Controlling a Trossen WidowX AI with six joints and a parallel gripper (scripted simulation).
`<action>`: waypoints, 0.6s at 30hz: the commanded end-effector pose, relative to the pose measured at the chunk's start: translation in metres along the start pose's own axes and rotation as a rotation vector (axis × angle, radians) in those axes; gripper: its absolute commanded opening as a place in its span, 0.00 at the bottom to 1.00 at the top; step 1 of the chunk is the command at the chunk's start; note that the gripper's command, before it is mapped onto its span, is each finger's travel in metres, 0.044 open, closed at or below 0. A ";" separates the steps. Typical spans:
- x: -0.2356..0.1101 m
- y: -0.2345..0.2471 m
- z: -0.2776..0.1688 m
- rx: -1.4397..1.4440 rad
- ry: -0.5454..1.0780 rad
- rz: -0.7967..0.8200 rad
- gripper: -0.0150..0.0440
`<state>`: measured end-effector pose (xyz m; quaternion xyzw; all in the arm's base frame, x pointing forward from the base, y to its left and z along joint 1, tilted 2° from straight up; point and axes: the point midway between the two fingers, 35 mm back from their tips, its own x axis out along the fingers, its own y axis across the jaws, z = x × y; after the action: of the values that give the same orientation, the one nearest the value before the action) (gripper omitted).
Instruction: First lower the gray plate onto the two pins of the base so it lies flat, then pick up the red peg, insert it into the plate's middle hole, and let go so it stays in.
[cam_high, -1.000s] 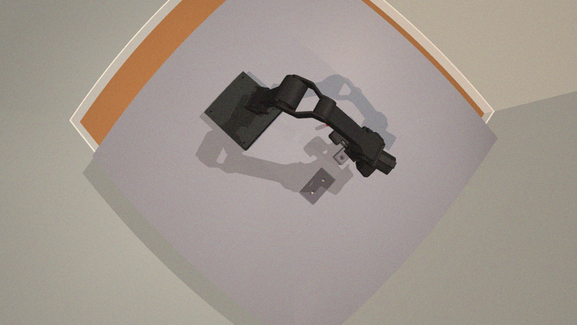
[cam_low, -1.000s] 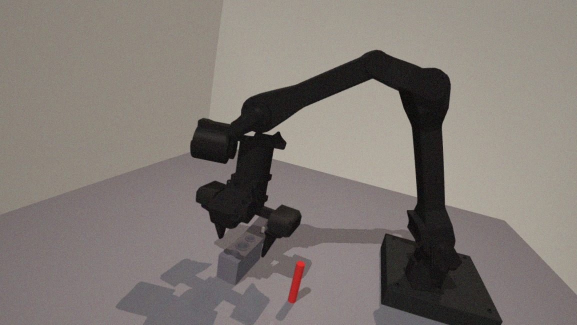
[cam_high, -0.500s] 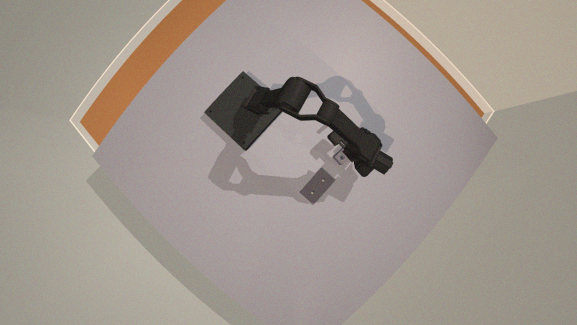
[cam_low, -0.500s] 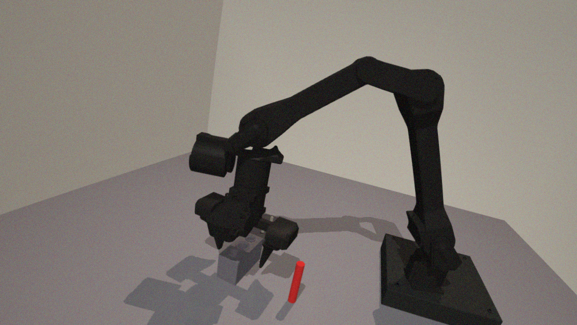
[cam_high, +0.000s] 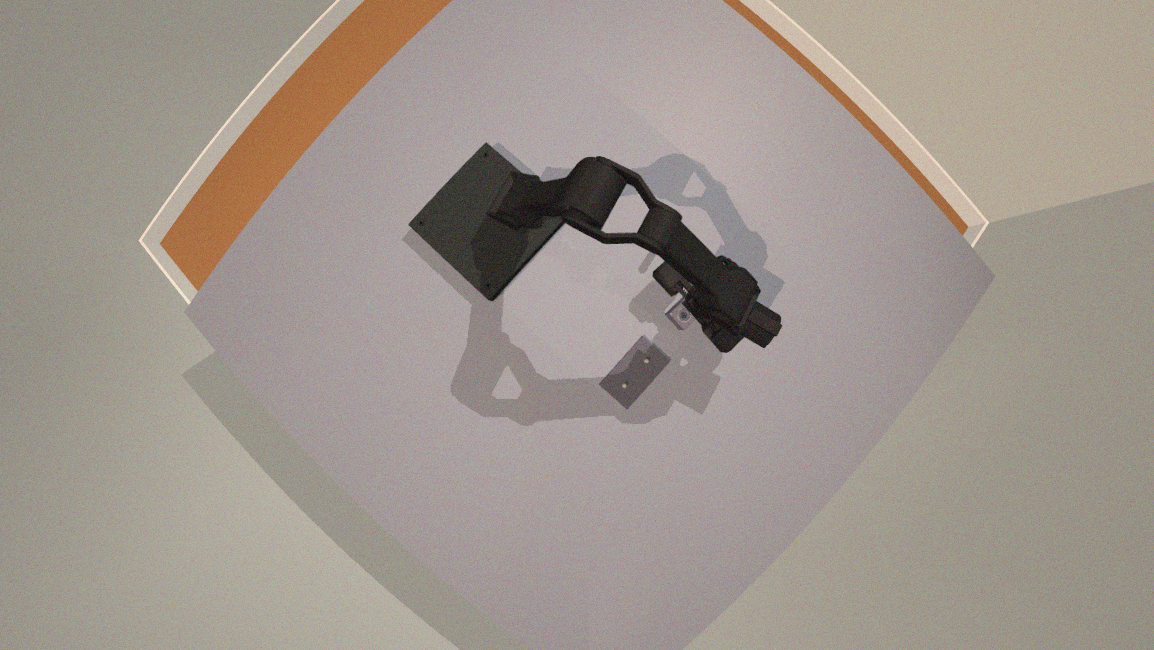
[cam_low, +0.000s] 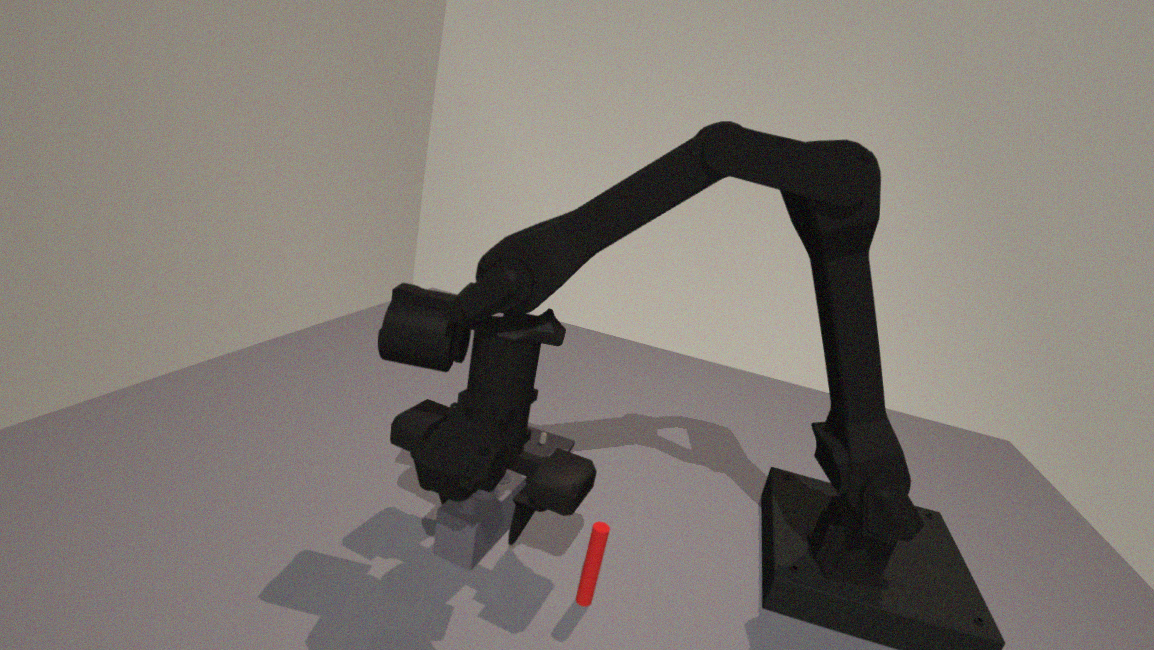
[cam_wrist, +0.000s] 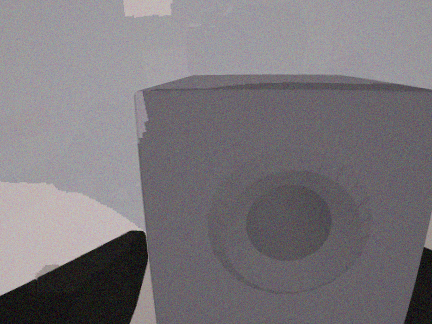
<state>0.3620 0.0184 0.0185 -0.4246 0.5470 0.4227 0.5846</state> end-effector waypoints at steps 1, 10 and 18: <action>0.001 0.000 0.000 0.000 0.004 -0.003 0.60; 0.001 0.000 0.000 0.000 0.004 -0.003 0.40; -0.019 -0.005 0.001 0.000 0.004 -0.003 0.25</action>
<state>0.3625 0.0183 0.0254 -0.4229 0.5498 0.4243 0.5822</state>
